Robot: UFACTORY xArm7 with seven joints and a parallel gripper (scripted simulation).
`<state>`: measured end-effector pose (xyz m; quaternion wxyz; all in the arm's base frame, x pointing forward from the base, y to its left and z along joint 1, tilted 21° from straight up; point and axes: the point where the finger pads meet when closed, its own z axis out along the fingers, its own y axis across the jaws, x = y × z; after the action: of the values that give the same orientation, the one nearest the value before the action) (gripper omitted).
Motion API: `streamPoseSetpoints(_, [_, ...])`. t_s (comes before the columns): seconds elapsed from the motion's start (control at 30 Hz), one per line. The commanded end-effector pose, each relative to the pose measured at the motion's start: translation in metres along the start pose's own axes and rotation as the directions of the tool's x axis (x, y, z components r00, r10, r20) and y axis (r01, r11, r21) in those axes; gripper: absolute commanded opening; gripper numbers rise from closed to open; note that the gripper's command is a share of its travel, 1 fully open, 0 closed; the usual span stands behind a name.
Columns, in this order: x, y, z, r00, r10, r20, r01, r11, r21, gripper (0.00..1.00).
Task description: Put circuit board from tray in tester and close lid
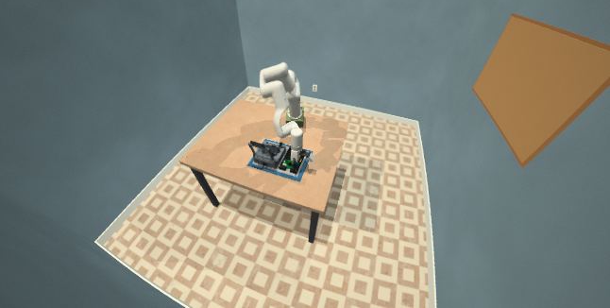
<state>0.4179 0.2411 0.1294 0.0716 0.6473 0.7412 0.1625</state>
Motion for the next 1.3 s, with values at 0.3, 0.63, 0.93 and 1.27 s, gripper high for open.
streamPoseSetpoints(0.3, [0.001,0.001,-0.001,1.0,0.0,-0.001,0.0,1.0,-0.002,1.0])
streamPoseSetpoints(0.63, [-0.003,0.0,-0.001,1.0,0.0,-0.001,0.0,1.0,-0.002,1.0])
streamPoseSetpoints(0.93, [-0.015,-0.001,-0.001,1.0,0.0,-0.001,0.0,1.0,-0.002,1.0])
streamPoseSetpoints(1.27, [-0.034,-0.004,-0.001,1.0,0.0,-0.001,0.0,1.0,-0.002,1.0])
